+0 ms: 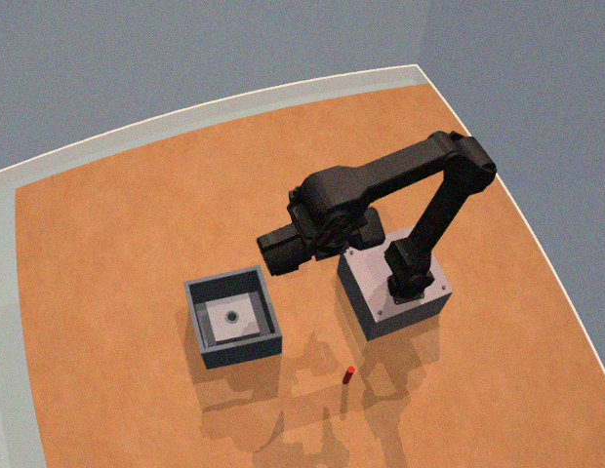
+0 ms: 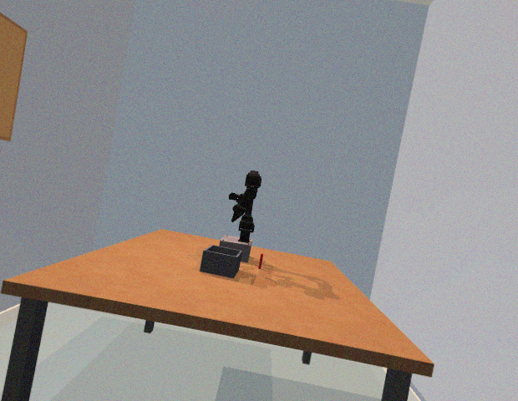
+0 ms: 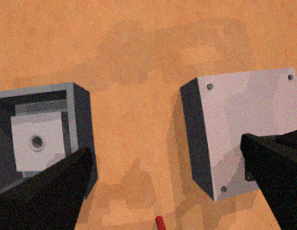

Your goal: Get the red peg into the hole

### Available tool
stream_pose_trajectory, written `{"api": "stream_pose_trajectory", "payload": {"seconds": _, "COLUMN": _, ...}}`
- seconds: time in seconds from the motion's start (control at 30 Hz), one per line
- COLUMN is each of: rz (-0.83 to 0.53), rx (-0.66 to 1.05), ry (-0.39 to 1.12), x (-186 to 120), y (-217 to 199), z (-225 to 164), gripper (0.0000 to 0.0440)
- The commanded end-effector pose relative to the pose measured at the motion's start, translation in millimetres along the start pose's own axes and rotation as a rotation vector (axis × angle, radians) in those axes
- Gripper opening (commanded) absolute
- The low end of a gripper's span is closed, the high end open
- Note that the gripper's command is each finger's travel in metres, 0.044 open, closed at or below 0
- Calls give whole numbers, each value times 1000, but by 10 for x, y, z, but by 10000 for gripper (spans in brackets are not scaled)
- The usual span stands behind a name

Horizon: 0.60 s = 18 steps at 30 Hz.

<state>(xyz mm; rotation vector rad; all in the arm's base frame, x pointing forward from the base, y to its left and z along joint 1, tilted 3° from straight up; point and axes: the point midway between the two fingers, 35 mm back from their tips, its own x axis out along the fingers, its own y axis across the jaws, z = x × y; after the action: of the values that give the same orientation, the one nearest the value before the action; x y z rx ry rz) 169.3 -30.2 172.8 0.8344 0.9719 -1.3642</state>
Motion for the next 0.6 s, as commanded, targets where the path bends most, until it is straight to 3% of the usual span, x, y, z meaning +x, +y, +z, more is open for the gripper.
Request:
{"api": "stream_pose_trajectory", "payload": {"seconds": 0.0, "rz": -27, "rx": -61, "ry": 39, "x": 64, "y": -1, "z": -300, "gripper": 440}}
{"api": "stream_pose_trajectory", "payload": {"seconds": 0.57, "rz": -91, "rx": -247, "ry": 114, "x": 410, "y": -37, "z": -1260, "gripper": 440}}
